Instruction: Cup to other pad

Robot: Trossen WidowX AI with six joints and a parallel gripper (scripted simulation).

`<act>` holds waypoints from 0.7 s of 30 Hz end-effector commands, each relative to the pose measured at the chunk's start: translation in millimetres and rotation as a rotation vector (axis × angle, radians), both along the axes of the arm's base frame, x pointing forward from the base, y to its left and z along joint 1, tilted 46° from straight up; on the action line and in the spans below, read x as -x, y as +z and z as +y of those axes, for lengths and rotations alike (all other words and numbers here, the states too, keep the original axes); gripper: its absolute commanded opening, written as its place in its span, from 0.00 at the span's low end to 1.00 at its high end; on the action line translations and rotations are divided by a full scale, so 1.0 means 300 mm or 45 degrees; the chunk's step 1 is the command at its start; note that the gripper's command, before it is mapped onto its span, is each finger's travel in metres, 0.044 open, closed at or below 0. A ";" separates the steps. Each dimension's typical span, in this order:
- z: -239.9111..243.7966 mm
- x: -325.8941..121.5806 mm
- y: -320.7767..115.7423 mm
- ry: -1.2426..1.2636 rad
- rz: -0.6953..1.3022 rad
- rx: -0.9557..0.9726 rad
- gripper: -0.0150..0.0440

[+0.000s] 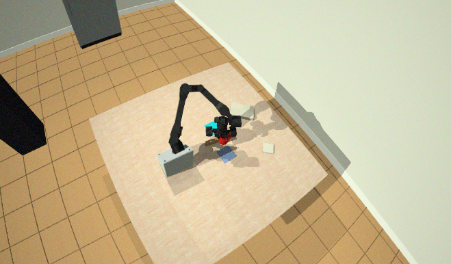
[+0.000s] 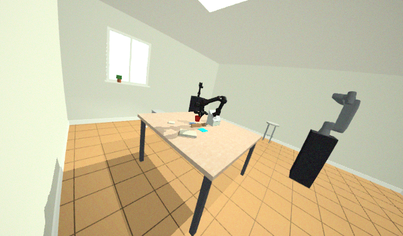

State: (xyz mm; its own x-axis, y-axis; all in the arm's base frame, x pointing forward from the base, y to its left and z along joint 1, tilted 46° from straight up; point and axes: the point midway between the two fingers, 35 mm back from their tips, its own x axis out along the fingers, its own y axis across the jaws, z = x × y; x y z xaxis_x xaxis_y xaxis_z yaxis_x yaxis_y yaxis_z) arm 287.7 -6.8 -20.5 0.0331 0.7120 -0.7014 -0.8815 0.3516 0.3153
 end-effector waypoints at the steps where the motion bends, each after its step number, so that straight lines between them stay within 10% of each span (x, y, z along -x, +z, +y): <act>1: 0.021 -0.005 0.028 -0.005 -0.005 -0.004 0.25; 21: 0.145 -0.031 0.158 -0.004 -0.005 -0.007 0.25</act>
State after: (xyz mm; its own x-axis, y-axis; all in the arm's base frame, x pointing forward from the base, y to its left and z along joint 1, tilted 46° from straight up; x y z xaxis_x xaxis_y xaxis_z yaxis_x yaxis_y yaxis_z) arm 295.3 32.1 19.4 0.0309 0.7138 -0.6996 -0.8803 0.3509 0.3192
